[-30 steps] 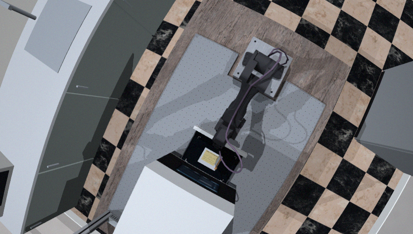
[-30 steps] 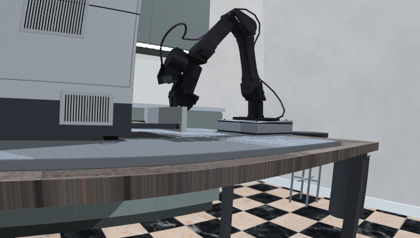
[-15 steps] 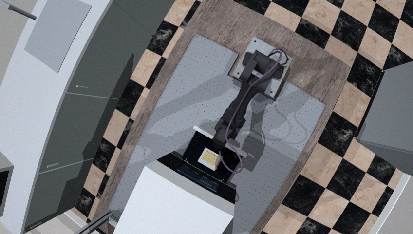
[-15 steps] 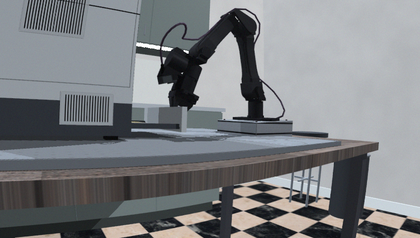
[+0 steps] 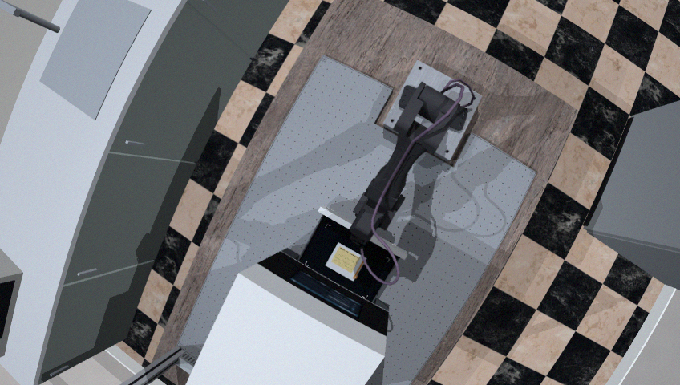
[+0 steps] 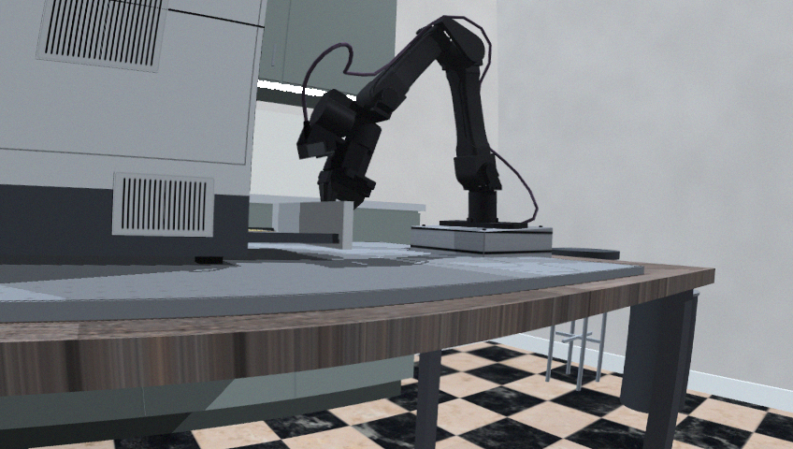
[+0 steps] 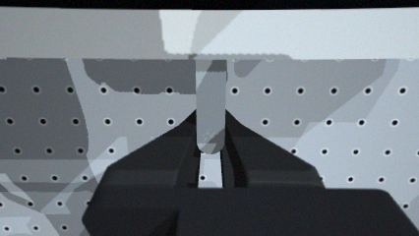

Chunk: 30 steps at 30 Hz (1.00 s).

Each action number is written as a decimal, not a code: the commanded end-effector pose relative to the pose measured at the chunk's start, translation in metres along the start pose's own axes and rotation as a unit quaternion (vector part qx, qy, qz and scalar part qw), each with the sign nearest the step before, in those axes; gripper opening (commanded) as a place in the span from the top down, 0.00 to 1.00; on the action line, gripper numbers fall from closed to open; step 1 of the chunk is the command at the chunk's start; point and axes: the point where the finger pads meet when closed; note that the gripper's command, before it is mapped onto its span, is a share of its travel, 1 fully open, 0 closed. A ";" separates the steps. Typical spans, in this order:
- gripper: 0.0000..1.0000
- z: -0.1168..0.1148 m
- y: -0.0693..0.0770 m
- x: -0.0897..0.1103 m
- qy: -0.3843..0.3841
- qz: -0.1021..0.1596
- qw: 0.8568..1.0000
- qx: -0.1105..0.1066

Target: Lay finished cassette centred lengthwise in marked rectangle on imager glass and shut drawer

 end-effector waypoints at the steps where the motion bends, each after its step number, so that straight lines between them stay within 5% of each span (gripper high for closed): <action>1: 1.00 0.006 -0.001 -0.025 0.003 -0.038 0.999 -0.006; 2: 1.00 0.005 -0.003 -0.012 0.002 -0.043 0.999 -0.008; 5: 1.00 0.006 0.002 -0.021 0.000 -0.102 0.995 -0.013; 6: 1.00 0.005 -0.009 -0.014 0.000 -0.084 0.996 -0.013; 11: 1.00 0.006 -0.011 -0.017 0.002 -0.084 0.996 -0.012; 13: 1.00 0.007 -0.004 -0.040 0.003 -0.106 0.994 -0.013; 30: 1.00 0.008 -0.011 -0.059 0.003 -0.106 0.994 -0.011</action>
Point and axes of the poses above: the point where the finger pads meet when closed, its own y axis back along the fingers, its own z axis across the jaws, x = y × z, and after that the axes turned 4 degrees about -y, right-handed
